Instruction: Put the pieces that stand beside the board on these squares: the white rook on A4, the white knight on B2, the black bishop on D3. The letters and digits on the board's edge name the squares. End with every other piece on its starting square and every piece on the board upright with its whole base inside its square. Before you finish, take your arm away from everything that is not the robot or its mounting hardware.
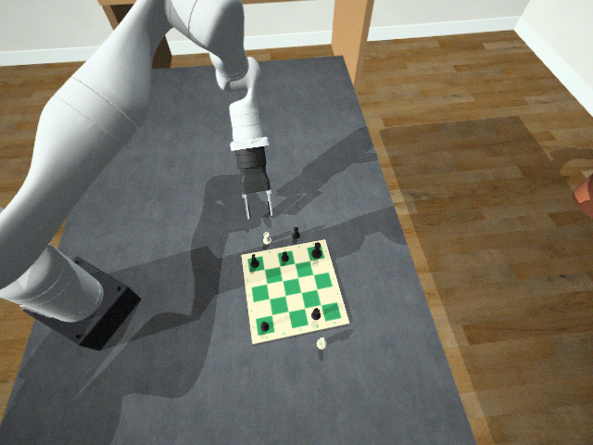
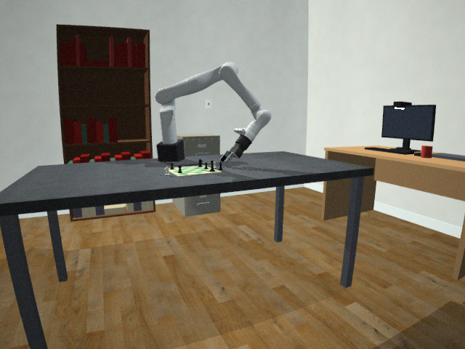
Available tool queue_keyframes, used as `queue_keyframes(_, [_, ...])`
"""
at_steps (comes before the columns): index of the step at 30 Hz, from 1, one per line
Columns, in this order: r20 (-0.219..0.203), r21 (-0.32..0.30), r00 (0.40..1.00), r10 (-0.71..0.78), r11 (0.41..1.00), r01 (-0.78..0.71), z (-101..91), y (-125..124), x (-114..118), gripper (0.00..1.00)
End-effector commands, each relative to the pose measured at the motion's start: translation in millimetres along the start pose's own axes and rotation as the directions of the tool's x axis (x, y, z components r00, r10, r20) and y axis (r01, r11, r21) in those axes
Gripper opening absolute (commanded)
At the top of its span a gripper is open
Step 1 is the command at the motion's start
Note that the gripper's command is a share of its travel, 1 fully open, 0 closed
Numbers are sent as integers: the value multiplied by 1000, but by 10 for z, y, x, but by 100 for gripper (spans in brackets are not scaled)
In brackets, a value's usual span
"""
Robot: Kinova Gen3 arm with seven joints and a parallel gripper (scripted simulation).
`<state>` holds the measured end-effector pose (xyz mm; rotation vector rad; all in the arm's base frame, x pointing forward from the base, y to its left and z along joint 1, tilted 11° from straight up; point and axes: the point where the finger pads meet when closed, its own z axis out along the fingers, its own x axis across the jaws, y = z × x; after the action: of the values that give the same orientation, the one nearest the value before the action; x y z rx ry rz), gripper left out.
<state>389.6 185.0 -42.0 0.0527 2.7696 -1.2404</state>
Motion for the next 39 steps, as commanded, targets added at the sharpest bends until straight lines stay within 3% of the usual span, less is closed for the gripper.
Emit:
queue_keyframes(1, [1,-1,1000,1,1000,-1,-10,-2,-5,100])
queue_keyframes(23, [1,-1,1000,1,1000,-1,-33,-22,-3,100])
queue_keyframes(34, [1,-1,1000,1,1000,-1,-492,-425,20,100])
queue_keyframes(39, [1,-1,1000,1,1000,-1,-612,-530,26,100])
